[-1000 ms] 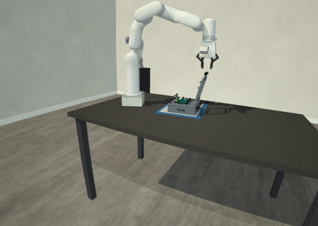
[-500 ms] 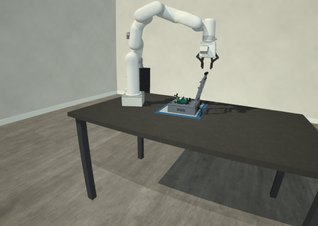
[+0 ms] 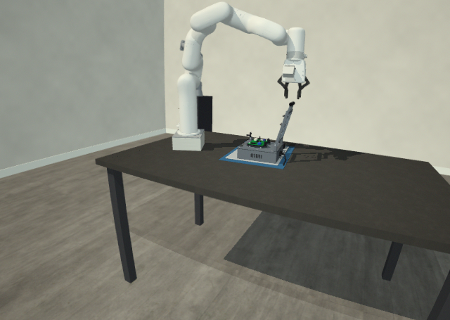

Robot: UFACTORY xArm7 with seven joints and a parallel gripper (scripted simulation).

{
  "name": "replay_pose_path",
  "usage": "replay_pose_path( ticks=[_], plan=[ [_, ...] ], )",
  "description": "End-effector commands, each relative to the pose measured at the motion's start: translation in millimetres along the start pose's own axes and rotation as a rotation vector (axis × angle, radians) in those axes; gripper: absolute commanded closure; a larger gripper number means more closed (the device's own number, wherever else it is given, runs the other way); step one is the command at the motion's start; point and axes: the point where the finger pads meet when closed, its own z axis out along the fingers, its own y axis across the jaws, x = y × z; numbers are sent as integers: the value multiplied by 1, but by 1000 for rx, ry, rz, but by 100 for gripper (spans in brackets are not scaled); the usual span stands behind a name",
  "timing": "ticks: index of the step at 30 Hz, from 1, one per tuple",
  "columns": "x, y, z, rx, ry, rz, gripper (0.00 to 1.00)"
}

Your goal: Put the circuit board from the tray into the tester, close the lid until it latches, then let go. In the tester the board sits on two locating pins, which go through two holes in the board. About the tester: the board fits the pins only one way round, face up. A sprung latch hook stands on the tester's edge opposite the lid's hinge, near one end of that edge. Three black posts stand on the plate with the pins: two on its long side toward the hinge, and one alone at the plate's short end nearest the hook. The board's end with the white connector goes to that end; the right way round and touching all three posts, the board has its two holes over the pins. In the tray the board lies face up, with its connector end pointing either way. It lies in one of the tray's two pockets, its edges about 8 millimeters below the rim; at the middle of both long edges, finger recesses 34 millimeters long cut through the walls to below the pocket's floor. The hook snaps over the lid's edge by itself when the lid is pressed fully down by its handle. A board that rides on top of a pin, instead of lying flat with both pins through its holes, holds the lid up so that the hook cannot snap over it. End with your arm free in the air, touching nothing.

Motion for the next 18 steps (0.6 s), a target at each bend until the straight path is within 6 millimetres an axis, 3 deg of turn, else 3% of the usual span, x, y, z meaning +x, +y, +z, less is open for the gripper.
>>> replay_pose_path(
  ticks=[1, 18],
  plan=[
    [0, -1, 2, 5, -1, 0, 49],
    [0, -2, 25, 5, -1, 0, 49]
  ],
)
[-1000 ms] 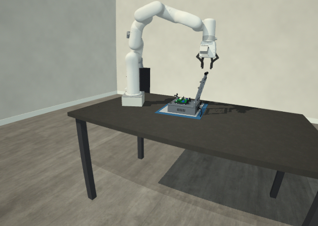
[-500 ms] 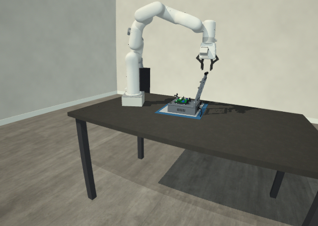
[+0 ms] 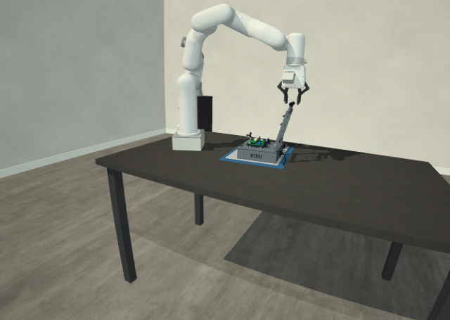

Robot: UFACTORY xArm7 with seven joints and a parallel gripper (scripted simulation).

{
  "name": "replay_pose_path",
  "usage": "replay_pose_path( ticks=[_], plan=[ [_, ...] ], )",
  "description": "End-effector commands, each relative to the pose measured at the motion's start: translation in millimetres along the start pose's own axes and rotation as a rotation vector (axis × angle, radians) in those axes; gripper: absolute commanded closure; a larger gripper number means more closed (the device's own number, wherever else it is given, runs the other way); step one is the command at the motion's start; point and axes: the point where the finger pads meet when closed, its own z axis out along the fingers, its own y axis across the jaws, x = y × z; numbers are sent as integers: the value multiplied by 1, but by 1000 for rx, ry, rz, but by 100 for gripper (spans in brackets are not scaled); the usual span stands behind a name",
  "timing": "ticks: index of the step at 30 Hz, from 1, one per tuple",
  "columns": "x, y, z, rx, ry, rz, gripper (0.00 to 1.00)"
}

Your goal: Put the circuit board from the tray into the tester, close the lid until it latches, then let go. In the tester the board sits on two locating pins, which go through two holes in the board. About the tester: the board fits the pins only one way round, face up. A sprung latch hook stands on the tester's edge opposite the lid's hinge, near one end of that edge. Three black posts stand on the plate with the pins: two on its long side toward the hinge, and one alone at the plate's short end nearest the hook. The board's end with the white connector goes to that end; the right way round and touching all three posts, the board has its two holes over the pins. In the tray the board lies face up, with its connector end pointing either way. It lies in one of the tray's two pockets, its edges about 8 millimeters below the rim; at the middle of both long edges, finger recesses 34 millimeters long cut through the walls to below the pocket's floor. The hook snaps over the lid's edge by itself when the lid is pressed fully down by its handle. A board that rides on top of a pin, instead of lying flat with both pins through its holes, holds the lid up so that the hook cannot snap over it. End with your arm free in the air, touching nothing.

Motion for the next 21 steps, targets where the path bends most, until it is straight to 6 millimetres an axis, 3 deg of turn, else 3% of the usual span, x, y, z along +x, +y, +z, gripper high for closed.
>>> replay_pose_path(
  ticks=[1, 21],
  plan=[
    [0, -1, 3, 5, -1, 0, 49],
    [0, -2, 9, 5, -1, 0, 49]
  ],
)
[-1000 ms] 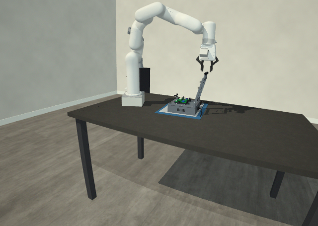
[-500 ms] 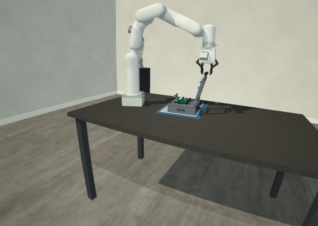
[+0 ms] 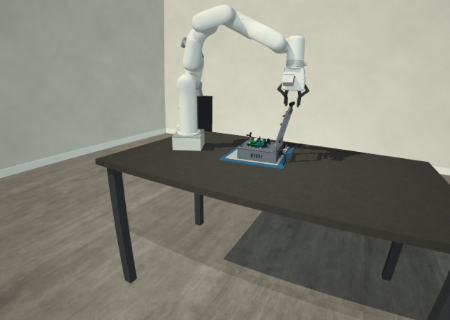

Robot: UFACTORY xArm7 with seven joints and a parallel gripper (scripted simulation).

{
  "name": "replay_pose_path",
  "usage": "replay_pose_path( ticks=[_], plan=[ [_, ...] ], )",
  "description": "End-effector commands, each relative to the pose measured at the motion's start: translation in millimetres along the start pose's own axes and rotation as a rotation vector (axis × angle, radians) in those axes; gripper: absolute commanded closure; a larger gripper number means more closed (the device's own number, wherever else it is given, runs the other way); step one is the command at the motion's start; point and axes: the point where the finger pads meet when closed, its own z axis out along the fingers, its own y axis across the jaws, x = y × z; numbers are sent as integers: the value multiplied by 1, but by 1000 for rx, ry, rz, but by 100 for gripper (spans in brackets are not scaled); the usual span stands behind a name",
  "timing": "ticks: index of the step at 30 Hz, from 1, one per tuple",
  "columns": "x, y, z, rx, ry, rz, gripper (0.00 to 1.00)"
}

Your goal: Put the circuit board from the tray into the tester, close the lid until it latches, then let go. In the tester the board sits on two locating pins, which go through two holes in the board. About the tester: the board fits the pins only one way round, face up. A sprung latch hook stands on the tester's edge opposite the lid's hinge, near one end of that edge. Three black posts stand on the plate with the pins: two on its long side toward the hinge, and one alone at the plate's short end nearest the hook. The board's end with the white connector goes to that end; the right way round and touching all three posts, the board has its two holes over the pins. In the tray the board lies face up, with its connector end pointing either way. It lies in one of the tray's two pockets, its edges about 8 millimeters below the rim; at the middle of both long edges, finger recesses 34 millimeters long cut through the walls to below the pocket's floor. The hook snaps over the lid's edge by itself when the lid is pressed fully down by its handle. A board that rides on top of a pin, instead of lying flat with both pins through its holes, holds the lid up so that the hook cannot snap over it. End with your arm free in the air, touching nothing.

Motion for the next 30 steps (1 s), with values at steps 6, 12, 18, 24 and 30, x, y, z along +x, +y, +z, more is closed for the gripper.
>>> replay_pose_path(
  ticks=[6, 12, 18, 24, 30],
  plan=[
    [0, -1, -2, 5, -1, 0, 49],
    [0, -1, -2, 5, -1, 0, 100],
    [0, -1, -2, 5, -1, 0, 100],
    [0, -1, -2, 5, -1, 0, 100],
    [0, -1, -2, 5, -1, 0, 100]
  ],
)
